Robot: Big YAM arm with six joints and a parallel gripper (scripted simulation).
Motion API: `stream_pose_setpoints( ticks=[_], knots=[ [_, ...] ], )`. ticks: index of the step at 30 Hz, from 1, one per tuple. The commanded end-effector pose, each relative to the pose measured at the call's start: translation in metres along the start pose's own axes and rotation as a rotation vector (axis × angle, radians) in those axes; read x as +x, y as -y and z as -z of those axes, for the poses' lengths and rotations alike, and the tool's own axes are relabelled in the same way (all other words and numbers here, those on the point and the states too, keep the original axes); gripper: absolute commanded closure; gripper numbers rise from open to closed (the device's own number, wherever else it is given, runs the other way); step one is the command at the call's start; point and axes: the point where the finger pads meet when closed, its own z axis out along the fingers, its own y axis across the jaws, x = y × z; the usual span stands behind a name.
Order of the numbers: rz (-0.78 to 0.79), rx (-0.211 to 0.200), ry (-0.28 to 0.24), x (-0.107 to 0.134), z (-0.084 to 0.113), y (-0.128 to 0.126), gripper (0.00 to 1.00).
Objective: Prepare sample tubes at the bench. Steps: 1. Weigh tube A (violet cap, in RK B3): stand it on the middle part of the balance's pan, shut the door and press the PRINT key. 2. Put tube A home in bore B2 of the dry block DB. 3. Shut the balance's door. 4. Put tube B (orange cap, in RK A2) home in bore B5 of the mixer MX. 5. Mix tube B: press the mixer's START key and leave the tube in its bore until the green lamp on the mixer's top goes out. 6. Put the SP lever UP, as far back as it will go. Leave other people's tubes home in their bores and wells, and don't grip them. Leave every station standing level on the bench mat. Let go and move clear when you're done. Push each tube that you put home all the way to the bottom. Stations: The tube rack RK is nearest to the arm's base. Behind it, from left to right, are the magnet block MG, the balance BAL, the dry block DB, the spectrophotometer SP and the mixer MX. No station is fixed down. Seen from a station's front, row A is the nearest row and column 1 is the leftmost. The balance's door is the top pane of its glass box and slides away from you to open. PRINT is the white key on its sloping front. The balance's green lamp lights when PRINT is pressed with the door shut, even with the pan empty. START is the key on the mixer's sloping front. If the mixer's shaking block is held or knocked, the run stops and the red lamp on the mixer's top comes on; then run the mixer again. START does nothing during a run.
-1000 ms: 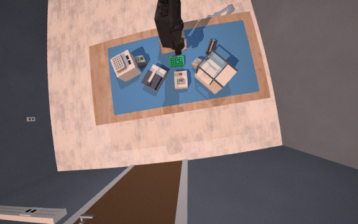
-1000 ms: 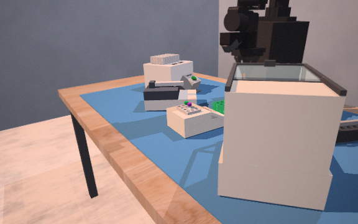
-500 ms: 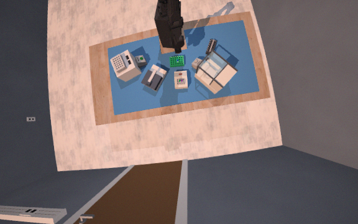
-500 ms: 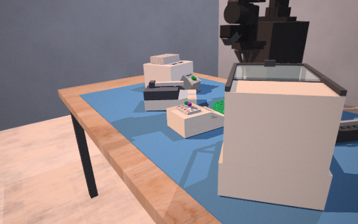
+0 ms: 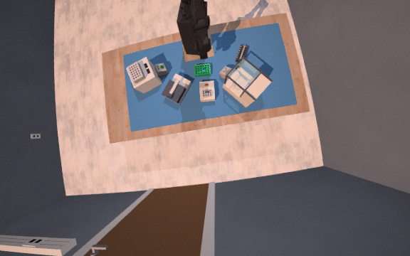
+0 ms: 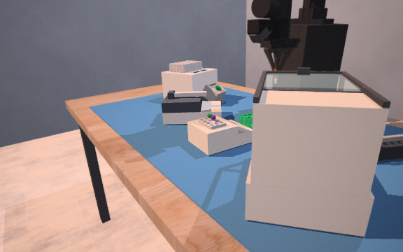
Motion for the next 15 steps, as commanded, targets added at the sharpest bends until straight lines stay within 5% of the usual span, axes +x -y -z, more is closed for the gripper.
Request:
stream_pose_setpoints(
  ticks=[1,15],
  knots=[
    [0.0,0.0,-0.009,0.005,0.008,0.003,0.91],
    [0.0,-0.001,-0.006,0.002,0.029,0.003,0.91]
  ],
)
